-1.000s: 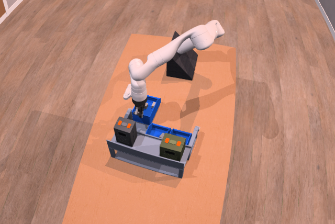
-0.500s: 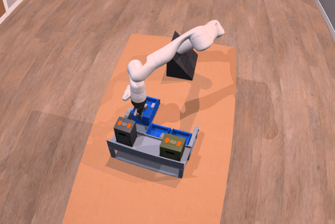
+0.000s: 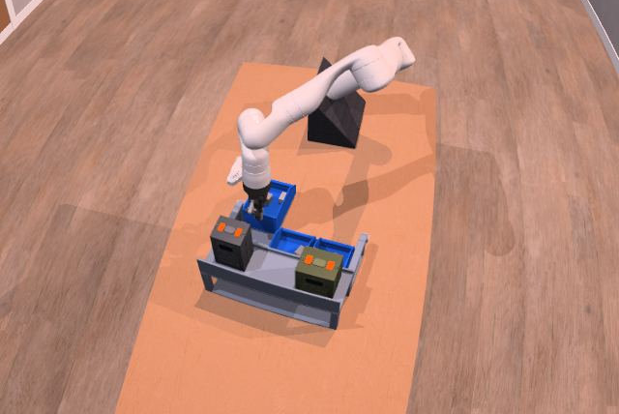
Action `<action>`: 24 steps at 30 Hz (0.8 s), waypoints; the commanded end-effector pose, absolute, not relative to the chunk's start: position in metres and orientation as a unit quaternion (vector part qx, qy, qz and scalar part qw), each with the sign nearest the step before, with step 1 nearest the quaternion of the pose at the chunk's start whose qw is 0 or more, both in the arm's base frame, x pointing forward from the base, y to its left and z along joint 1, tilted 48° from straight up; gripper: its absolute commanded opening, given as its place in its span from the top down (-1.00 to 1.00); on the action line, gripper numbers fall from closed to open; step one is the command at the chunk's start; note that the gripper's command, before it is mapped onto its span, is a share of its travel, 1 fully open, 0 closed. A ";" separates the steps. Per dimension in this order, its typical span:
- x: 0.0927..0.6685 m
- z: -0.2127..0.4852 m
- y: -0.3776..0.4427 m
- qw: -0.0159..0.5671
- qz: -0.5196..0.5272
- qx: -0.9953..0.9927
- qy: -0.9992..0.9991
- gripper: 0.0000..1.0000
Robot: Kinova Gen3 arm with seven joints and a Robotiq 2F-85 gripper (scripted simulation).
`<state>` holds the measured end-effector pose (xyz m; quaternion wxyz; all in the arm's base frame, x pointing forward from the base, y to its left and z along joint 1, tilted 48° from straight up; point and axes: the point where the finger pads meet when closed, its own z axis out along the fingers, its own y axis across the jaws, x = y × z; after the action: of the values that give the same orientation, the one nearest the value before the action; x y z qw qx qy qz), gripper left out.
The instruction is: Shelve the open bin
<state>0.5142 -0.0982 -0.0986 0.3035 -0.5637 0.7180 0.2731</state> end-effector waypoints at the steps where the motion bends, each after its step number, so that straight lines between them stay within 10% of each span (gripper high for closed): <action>1: 0.515 -0.097 -0.101 0.304 0.271 -0.564 0.719 0.80; 24: 0.513 -0.098 -0.100 0.317 0.255 -0.556 0.725 0.80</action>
<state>0.5128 -0.0978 -0.0983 0.3140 -0.5577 0.7229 0.2605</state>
